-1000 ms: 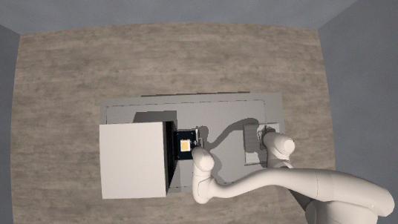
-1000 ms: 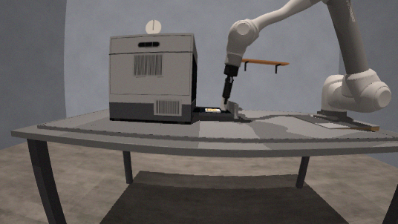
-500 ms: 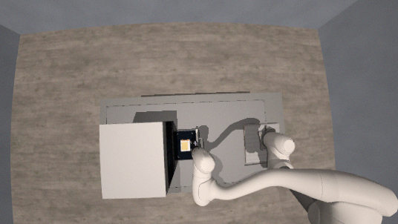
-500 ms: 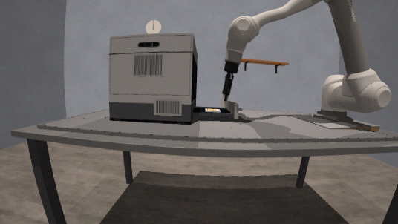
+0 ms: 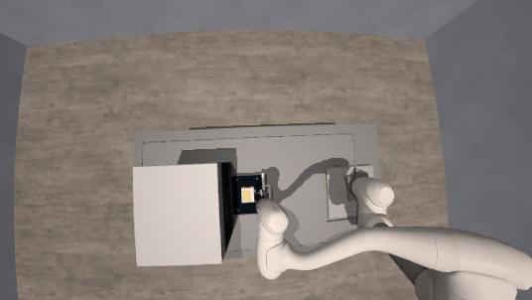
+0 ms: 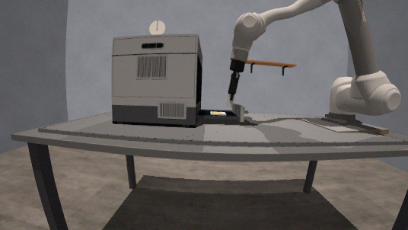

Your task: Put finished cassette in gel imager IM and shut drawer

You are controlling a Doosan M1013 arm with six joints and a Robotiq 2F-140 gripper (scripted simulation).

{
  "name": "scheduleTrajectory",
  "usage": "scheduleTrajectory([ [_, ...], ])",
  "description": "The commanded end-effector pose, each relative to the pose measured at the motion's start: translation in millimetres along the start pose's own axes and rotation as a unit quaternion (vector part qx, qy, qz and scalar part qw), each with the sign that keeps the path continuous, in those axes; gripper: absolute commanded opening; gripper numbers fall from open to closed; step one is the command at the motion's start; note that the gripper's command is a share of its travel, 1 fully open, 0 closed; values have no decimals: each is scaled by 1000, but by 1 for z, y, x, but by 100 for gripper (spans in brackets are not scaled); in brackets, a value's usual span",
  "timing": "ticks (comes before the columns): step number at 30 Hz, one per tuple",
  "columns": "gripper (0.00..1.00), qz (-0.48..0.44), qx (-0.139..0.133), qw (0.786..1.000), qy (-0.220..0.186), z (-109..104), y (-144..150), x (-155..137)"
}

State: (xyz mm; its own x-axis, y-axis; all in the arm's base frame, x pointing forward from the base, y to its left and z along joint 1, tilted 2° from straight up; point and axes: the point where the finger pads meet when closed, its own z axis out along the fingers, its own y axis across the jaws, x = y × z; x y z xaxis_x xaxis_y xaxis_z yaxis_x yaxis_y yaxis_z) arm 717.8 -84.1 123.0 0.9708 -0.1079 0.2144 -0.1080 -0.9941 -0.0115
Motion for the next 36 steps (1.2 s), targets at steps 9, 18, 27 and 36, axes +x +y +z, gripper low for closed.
scheduleTrajectory([
  [9, 46, 0, 0, 1000, 0, -14, 0, 2],
  [18, 46, 0, 0, 1000, 0, -23, 0, 4],
  [27, 46, 0, 0, 1000, 0, -35, 0, 6],
  [36, 46, 0, 0, 1000, 0, -44, 0, 8],
])
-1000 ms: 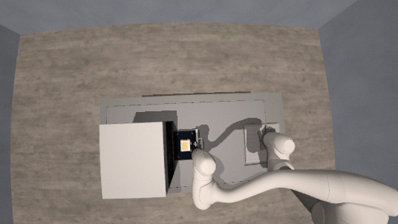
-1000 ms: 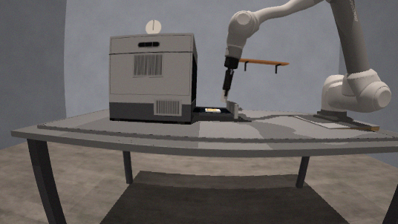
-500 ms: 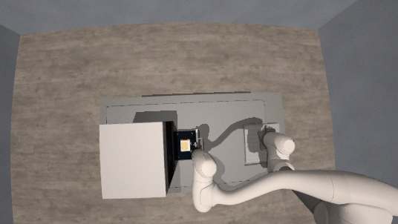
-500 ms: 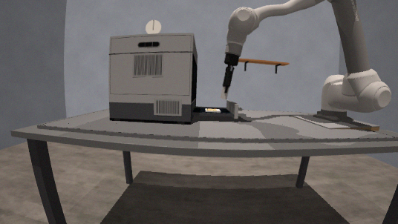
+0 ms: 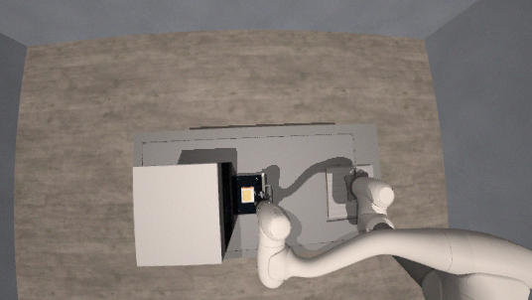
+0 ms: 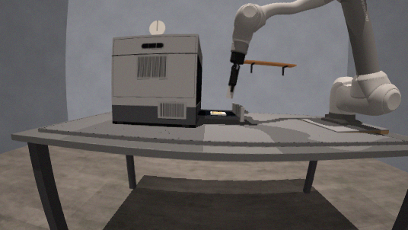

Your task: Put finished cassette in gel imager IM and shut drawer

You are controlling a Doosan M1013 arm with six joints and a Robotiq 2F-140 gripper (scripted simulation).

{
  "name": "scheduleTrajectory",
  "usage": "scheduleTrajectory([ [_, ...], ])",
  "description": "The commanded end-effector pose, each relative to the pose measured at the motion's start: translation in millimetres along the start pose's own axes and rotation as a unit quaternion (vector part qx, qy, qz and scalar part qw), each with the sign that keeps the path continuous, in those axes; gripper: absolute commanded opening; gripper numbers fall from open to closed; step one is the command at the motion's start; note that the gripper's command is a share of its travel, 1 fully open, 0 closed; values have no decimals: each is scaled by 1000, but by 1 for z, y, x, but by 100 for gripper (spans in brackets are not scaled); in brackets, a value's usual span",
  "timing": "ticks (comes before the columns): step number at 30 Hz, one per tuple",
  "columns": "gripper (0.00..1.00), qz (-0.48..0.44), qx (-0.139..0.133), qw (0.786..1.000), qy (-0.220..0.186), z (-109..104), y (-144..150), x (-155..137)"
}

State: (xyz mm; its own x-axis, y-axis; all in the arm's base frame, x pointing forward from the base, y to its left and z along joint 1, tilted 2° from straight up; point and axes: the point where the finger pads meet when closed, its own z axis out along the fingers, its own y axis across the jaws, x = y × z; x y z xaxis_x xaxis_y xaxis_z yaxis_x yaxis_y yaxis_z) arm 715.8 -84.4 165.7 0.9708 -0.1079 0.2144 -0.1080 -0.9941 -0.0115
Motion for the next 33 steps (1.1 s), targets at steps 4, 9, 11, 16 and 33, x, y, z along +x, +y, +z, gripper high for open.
scheduleTrajectory([
  [4, 46, 0, 0, 1000, 0, -7, 0, 1],
  [9, 46, 0, 0, 1000, 0, -10, 0, 2],
  [11, 46, 0, 0, 1000, 0, -10, 0, 2],
  [16, 27, -50, 4, 999, -4, -10, 0, -13],
  [33, 27, -293, 26, 955, -26, -10, 0, -85],
])
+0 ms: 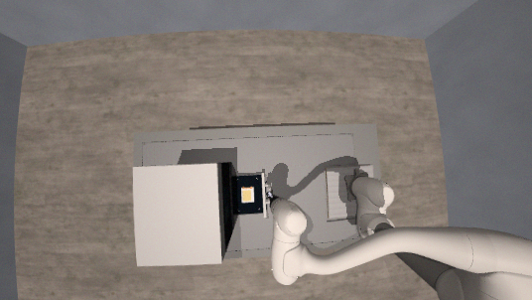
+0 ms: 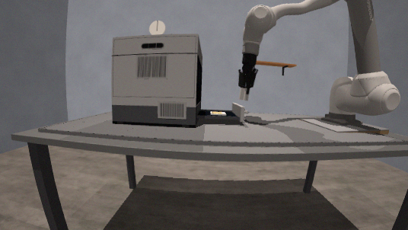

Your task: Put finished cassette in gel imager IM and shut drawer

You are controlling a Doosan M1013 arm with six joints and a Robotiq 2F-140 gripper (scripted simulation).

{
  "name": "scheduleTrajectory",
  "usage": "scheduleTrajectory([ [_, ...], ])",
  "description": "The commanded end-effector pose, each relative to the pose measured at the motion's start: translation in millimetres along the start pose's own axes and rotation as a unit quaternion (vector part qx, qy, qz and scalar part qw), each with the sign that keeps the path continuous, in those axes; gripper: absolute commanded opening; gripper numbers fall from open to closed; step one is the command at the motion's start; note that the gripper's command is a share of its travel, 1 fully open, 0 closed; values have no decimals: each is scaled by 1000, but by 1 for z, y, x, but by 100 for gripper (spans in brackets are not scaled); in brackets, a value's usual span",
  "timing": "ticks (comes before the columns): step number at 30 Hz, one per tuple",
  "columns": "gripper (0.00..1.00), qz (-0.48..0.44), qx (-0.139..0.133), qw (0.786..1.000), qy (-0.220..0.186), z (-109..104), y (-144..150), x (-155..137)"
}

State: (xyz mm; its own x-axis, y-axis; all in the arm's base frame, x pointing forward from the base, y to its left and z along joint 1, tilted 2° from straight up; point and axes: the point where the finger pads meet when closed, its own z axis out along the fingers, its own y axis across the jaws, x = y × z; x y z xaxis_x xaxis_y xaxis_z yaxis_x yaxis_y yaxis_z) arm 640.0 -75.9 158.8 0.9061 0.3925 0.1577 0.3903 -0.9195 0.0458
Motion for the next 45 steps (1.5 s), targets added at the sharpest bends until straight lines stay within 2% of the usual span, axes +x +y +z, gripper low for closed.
scheduleTrajectory([
  [1, 27, -59, 7, 998, -3, 0, -4, -8],
  [9, 27, -190, 18, 982, -14, 0, -4, -8],
  [11, 27, -190, 18, 982, -14, 0, -4, -8],
  [15, 27, -254, 24, 967, -20, 0, -4, -8],
  [26, 27, -425, 38, 904, -34, 0, -4, -8],
  [28, 27, -425, 38, 904, -34, 0, -4, -8],
  [33, 27, -498, 44, 865, -41, 0, -4, -8],
  [45, 27, -503, 45, 862, -41, 0, -4, -8],
])
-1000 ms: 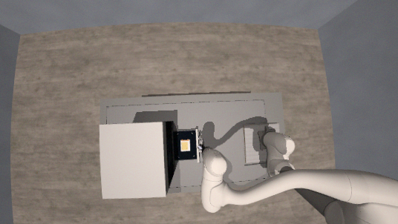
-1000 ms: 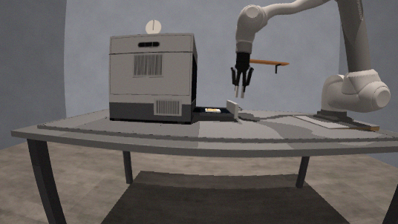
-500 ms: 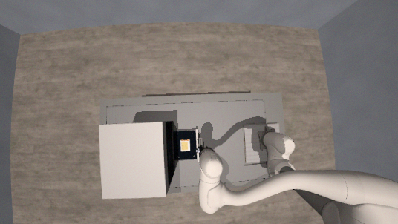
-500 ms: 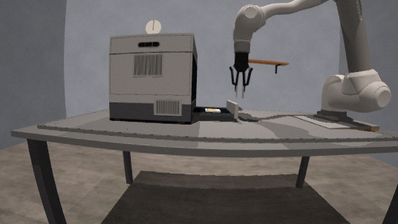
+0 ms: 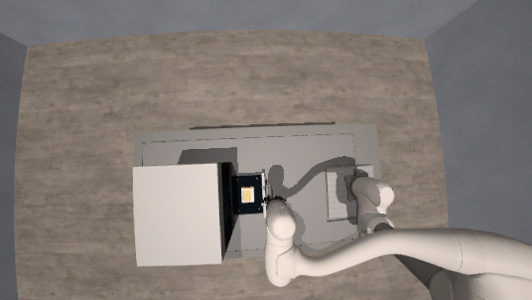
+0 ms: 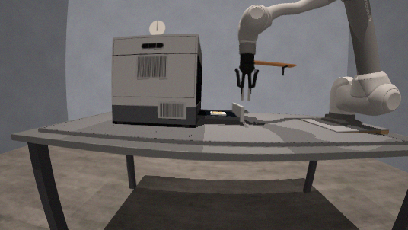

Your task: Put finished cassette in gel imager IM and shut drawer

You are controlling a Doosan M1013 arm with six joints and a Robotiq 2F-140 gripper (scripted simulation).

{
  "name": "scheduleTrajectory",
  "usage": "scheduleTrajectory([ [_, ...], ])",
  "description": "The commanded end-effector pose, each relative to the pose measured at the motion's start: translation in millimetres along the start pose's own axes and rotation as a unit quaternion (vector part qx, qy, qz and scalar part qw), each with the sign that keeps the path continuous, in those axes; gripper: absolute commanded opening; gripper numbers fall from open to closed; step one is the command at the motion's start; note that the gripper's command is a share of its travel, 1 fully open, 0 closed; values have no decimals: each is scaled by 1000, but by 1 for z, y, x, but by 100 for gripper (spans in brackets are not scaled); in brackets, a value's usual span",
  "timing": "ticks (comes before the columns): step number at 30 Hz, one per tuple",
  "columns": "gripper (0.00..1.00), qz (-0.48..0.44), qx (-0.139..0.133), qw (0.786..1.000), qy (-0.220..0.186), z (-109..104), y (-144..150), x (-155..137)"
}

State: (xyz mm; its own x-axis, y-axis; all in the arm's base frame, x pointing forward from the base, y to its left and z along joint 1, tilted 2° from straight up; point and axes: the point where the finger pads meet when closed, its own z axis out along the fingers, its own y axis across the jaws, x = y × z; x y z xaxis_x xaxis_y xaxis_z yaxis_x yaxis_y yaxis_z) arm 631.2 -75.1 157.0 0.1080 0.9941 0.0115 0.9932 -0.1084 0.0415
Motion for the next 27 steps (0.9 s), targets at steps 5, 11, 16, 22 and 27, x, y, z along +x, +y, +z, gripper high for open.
scheduleTrajectory([
  [5, 27, 0, 0, 1000, 0, 4, 0, 0],
  [11, 27, 0, 0, 1000, 0, 12, 0, 0],
  [16, 27, 0, 0, 1000, 0, 17, 0, 0],
  [22, 27, 0, 0, 1000, 0, 24, 0, 0],
  [27, 27, 0, 0, 1000, 0, 31, 0, 0],
])
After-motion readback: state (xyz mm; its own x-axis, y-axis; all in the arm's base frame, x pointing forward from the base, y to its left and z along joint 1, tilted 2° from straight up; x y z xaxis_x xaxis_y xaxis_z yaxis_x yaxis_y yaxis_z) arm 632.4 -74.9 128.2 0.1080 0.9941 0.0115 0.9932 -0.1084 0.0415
